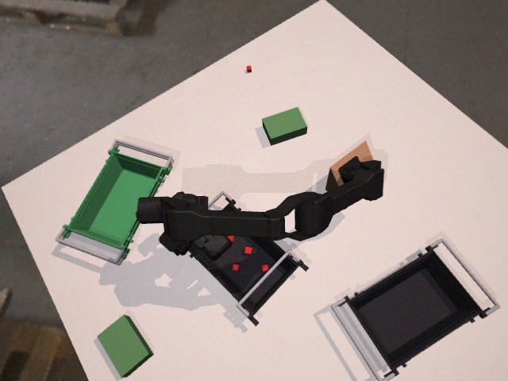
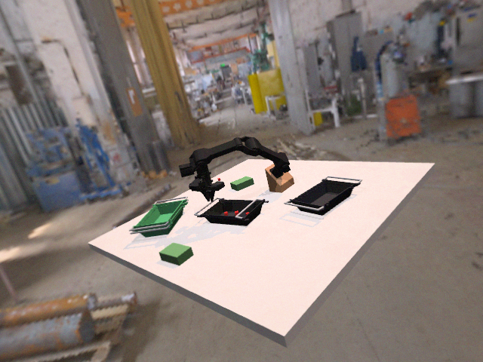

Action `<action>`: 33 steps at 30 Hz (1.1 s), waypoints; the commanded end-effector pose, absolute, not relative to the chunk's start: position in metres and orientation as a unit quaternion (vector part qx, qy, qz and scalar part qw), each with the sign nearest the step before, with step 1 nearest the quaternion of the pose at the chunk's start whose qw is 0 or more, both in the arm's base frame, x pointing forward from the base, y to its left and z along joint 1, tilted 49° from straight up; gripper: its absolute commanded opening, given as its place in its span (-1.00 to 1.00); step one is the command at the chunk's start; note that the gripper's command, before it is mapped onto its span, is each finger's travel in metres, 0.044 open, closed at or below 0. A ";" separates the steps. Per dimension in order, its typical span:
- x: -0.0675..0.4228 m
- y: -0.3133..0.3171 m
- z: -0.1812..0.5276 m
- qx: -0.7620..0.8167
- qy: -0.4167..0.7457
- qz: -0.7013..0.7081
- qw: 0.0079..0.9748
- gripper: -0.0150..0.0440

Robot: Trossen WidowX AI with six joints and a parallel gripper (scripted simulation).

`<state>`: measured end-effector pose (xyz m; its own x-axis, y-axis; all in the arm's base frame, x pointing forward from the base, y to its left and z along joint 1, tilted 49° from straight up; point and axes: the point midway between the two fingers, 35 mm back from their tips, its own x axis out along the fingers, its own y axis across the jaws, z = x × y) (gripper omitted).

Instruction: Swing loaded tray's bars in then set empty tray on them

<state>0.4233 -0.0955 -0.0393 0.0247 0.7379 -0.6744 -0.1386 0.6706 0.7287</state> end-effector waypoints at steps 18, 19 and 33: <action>0.402 -0.132 -0.109 0.234 0.614 0.342 0.671 -0.20; 0.403 -0.129 -0.111 0.234 0.614 0.342 0.671 -0.20; 0.402 -0.095 -0.141 0.235 0.614 0.343 0.671 -0.20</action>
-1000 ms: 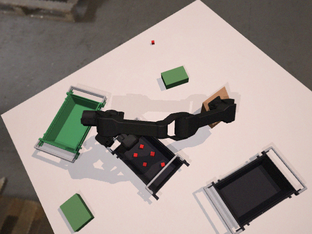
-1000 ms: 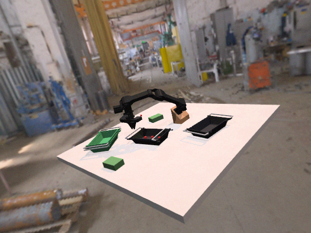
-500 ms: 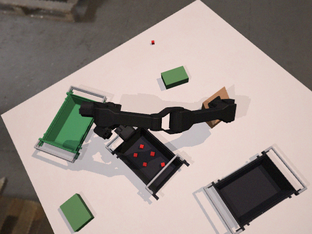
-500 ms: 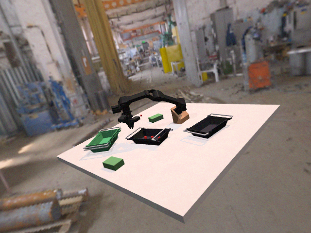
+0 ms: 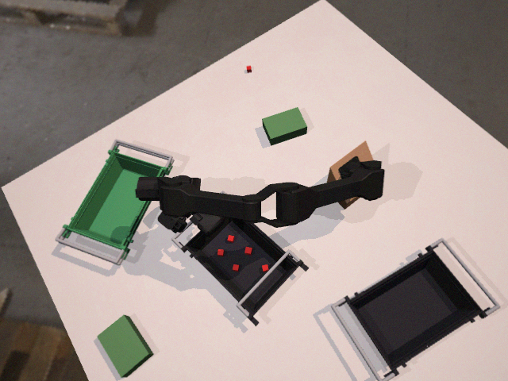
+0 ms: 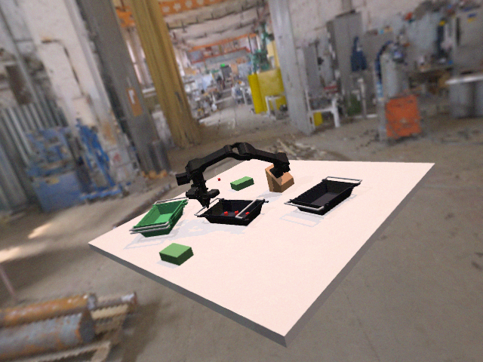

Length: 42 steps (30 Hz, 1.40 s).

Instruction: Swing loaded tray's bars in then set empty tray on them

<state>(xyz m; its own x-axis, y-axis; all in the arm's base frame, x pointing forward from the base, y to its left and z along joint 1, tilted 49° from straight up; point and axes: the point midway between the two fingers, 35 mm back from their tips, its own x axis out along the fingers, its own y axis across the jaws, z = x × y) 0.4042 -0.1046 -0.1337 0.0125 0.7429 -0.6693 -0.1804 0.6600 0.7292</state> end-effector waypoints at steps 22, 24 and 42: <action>0.395 -0.097 -0.091 0.235 0.614 0.343 0.671 -0.20; 0.394 -0.093 -0.088 0.235 0.614 0.343 0.670 -0.20; 0.390 -0.062 -0.073 0.236 0.614 0.344 0.670 -0.20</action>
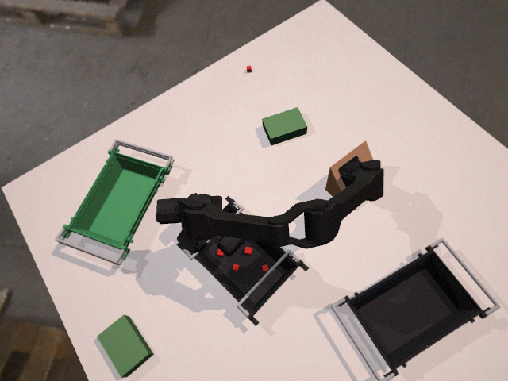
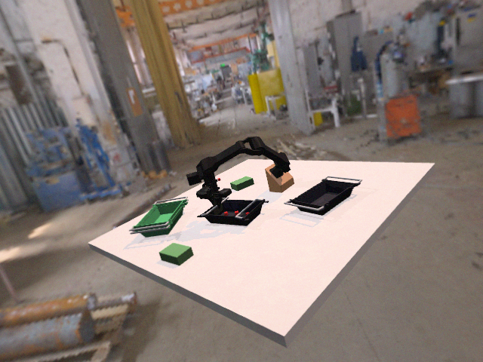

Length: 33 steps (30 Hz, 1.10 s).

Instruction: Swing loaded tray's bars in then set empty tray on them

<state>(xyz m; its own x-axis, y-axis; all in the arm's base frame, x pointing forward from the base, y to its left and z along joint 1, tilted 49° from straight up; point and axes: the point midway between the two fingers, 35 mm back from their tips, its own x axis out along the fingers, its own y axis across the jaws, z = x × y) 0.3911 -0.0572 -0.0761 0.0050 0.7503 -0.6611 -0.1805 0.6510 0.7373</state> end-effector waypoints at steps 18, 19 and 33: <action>0.390 -0.085 -0.057 0.240 0.614 0.342 0.669 -0.20; 0.390 -0.085 -0.057 0.240 0.614 0.342 0.669 -0.20; 0.390 -0.085 -0.057 0.240 0.614 0.342 0.669 -0.38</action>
